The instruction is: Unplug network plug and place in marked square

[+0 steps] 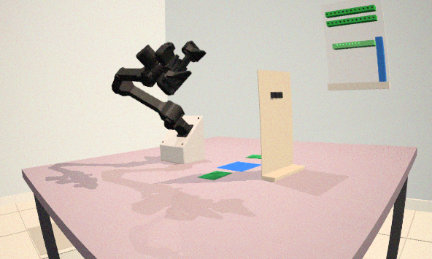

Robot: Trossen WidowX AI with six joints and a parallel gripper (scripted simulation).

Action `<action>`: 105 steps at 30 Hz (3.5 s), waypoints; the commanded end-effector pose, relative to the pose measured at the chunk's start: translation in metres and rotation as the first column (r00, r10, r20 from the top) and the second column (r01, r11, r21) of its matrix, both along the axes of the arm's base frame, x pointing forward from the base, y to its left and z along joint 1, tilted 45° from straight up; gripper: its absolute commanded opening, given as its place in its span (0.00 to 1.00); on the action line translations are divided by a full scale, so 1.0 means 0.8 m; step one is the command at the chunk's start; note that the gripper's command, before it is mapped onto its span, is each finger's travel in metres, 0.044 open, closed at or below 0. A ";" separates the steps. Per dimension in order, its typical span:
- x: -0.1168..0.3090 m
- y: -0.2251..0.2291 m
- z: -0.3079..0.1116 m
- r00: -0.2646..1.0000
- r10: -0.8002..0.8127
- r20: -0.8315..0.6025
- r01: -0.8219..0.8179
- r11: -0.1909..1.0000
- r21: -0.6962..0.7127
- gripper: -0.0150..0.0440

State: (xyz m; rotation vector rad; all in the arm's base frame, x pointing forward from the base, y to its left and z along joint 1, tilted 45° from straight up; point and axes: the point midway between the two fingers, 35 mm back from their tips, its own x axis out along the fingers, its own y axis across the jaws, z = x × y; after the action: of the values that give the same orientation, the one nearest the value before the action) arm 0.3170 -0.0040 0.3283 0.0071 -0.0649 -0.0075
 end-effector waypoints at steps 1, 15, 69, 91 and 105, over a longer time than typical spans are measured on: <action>0.001 0.000 -0.001 1.000 0.000 -0.001 0.000 1.000 0.003 0.89; 0.042 0.042 -0.096 0.998 0.038 -0.053 -0.027 0.978 0.205 0.52; 0.029 0.116 -0.303 0.974 0.165 -0.158 -0.006 0.709 0.706 0.52; 0.069 0.115 -0.300 0.974 0.165 -0.156 -0.007 0.709 0.705 0.52; 0.096 0.112 -0.297 0.974 0.165 -0.155 -0.008 0.709 0.705 0.52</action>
State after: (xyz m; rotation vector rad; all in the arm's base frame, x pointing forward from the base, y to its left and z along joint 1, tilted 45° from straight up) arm 0.3894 0.0855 0.0910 0.7907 0.1519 0.0609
